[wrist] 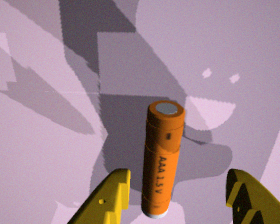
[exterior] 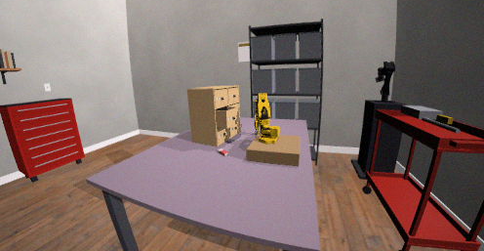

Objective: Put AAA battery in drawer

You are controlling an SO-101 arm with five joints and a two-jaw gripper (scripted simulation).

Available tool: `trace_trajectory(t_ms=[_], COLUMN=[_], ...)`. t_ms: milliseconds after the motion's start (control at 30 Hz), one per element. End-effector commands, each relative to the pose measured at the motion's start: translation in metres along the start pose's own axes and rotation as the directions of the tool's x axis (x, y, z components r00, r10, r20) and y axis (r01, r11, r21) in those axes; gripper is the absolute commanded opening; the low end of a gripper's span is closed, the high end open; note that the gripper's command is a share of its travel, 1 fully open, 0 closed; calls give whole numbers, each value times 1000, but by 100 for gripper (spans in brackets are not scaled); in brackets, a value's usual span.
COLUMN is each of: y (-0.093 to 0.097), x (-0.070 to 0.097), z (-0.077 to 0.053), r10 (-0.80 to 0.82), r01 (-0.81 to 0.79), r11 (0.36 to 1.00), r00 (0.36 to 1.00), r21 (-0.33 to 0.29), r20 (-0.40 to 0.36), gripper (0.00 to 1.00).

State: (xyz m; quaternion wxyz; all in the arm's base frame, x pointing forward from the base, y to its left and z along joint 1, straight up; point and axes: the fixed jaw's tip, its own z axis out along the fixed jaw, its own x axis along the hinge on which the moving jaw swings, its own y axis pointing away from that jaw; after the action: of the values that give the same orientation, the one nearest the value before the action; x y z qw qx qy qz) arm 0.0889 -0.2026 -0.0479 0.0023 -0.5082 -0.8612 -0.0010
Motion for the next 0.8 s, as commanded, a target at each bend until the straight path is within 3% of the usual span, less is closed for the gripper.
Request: trace_trajectory(t_ms=[0,767], y=[0,0], x=[-1,-1], z=[4,7], r10=[5,5], r01=[-5,-5], r11=[1000,1000], r00=[1000,1000], r21=[-1,-1], r20=[2,2], gripper=[19,19])
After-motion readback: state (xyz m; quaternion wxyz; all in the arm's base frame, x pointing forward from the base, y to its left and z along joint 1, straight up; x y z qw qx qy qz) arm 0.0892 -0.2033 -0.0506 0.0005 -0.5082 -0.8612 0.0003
